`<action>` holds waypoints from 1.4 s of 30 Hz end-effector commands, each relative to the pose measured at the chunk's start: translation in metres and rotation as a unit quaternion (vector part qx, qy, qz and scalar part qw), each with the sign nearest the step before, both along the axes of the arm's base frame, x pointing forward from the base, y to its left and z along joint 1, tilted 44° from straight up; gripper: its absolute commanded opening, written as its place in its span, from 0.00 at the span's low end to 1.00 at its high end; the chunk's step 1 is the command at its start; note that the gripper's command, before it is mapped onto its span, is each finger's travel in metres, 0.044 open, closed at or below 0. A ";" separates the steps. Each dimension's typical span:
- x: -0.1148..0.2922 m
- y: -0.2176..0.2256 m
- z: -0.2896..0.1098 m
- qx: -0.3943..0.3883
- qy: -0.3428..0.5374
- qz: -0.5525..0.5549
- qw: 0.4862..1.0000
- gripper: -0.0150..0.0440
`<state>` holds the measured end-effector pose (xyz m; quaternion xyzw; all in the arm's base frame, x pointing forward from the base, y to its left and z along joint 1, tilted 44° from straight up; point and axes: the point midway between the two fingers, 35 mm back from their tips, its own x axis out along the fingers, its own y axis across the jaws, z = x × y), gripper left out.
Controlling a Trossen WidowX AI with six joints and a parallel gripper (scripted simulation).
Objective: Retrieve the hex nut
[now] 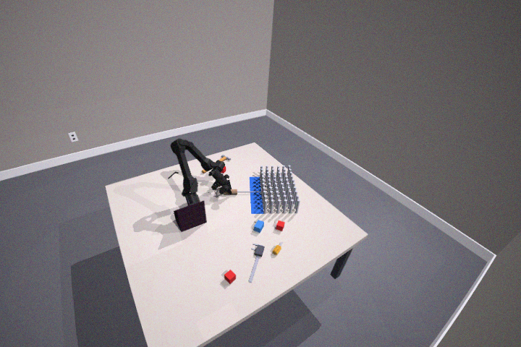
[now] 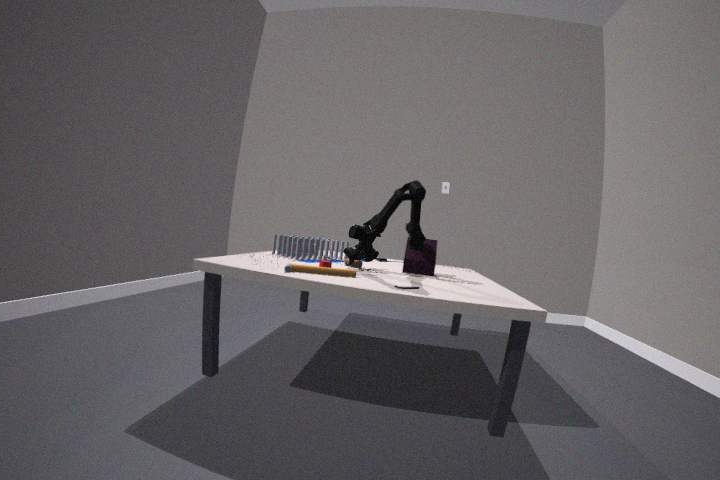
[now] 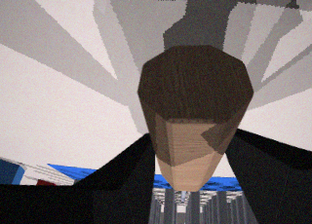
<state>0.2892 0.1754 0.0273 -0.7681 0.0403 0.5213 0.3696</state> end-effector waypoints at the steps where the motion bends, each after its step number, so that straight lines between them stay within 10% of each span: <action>1: -0.004 0.001 0.002 0.002 0.001 0.000 1.000 0.25; 42: -0.007 -0.012 0.020 0.002 -0.002 0.002 1.000 0.25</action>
